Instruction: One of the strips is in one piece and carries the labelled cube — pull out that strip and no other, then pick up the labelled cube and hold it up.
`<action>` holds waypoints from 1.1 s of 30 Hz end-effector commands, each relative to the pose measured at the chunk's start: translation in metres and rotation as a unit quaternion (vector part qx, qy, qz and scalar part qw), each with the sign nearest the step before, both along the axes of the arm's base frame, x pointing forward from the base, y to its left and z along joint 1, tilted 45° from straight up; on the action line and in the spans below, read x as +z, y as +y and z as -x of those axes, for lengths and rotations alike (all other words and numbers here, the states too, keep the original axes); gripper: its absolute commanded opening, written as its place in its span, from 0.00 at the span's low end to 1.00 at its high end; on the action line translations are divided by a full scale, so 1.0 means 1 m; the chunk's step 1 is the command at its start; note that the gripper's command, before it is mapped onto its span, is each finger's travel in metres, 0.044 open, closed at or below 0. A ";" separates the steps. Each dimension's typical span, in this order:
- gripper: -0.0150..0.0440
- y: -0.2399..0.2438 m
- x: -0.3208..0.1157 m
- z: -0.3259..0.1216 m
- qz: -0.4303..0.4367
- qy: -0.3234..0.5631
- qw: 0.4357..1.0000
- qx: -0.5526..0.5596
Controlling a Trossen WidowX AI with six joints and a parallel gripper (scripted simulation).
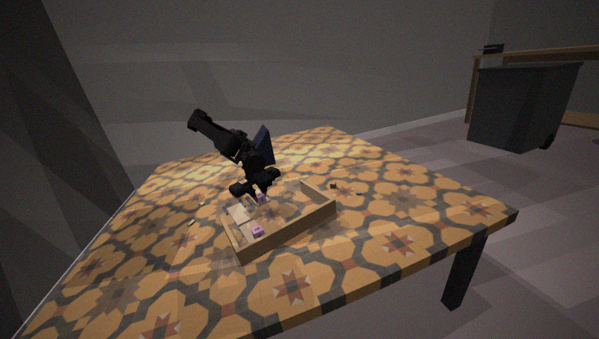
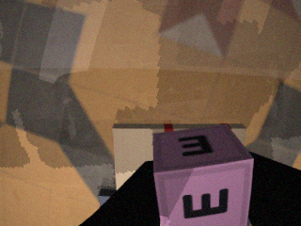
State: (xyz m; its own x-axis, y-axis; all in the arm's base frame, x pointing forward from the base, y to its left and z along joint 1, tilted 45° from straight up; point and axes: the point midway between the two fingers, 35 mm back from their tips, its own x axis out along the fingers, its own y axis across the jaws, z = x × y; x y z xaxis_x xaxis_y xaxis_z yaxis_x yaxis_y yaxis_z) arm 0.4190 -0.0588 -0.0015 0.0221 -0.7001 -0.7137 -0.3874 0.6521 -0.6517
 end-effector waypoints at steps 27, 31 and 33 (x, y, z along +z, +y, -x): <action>0.25 0.037 0.021 0.095 0.002 0.007 1.000 0.001; 0.25 0.038 0.019 0.111 0.002 0.008 1.000 0.001; 0.25 0.038 0.019 0.116 0.002 0.008 1.000 0.001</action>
State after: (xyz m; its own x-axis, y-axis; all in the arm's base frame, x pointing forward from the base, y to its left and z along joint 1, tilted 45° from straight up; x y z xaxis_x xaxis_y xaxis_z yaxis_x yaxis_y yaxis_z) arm 0.3127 -0.0220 0.0191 0.0137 -0.7059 -0.7082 -0.3987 0.6456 -0.6513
